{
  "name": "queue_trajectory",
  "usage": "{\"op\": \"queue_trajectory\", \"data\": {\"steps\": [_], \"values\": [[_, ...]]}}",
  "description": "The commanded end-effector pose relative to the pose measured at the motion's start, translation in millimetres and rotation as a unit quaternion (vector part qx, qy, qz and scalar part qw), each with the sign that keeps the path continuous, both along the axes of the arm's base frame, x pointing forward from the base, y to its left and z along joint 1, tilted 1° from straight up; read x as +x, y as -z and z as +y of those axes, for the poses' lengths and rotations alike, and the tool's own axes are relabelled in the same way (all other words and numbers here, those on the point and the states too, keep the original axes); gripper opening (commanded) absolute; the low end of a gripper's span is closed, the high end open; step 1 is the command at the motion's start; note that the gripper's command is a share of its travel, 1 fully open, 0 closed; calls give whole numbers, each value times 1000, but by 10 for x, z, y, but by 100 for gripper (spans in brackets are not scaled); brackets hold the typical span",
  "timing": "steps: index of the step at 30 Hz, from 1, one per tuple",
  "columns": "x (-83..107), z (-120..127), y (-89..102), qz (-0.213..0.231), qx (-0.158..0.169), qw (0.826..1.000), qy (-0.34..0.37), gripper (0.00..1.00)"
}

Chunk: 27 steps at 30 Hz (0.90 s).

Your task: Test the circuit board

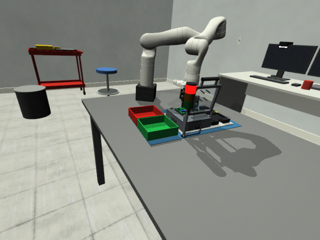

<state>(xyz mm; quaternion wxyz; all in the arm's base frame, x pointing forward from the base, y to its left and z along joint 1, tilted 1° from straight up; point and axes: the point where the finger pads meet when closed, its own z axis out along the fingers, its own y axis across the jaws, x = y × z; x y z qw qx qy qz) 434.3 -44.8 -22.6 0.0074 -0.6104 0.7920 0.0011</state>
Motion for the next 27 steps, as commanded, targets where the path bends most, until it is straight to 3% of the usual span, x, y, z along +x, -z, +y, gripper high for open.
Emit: {"op": "queue_trajectory", "data": {"steps": [1,5,6,27], "values": [[5,0,-7,-1,0,1000,0,93],[5,0,-7,-1,0,1000,0,93],[5,0,-7,-1,0,1000,0,87],[5,0,-17,-1,0,1000,0,87]]}}
